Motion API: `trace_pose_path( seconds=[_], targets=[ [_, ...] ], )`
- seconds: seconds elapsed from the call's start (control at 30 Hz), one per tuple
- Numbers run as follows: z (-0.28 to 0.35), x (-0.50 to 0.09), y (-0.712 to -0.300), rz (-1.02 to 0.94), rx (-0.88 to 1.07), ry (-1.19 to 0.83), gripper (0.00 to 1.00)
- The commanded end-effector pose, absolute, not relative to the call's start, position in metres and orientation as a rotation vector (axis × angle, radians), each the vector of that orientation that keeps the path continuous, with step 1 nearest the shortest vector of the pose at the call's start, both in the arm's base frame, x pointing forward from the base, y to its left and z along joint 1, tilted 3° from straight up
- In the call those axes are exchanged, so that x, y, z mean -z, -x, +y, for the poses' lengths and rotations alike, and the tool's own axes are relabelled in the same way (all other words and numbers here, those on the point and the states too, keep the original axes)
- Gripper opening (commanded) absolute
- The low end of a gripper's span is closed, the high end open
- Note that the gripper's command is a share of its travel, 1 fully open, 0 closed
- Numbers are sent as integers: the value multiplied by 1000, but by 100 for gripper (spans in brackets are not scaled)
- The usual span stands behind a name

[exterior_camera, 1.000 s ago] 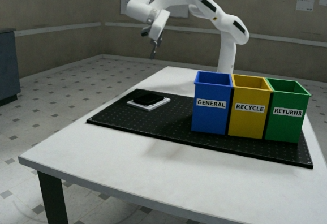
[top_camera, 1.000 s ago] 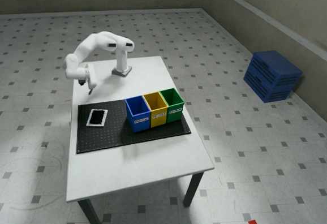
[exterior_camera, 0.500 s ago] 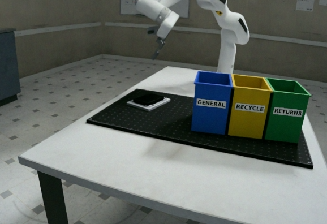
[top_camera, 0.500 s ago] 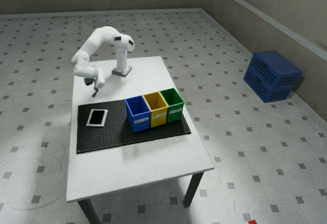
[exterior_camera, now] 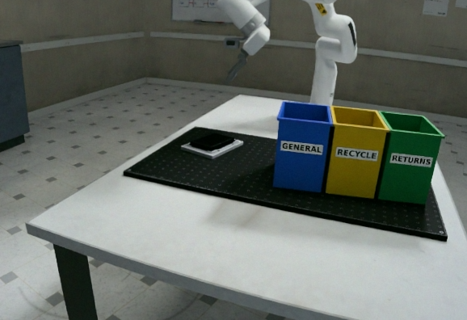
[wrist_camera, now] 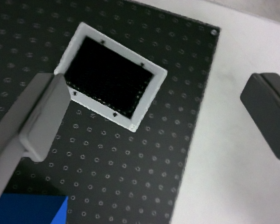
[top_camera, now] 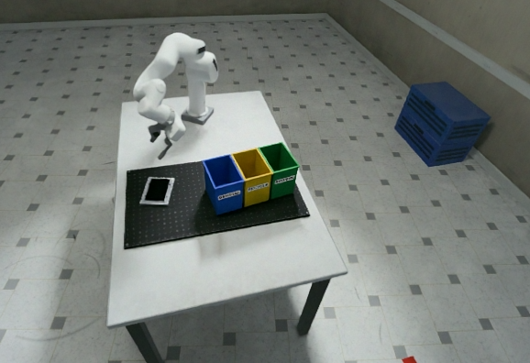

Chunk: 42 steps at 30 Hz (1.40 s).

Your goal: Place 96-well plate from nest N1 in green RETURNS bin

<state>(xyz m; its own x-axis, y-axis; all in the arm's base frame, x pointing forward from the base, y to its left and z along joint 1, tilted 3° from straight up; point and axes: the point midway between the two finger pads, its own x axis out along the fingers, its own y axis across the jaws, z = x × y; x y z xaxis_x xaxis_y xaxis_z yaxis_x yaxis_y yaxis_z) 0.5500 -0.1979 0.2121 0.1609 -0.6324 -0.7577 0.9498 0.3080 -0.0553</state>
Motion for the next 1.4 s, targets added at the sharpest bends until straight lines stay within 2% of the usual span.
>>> trace_pose_path(
  seconds=[0.0,0.57,0.67,1.37],
  targets=[
    [-187,-218,-558,633,1113,-468,37],
    [-139,-242,-569,370,788,-333,37],
    [-138,-243,-570,358,771,-326,37],
    [-65,-268,-559,125,332,-165,37]
  ],
)
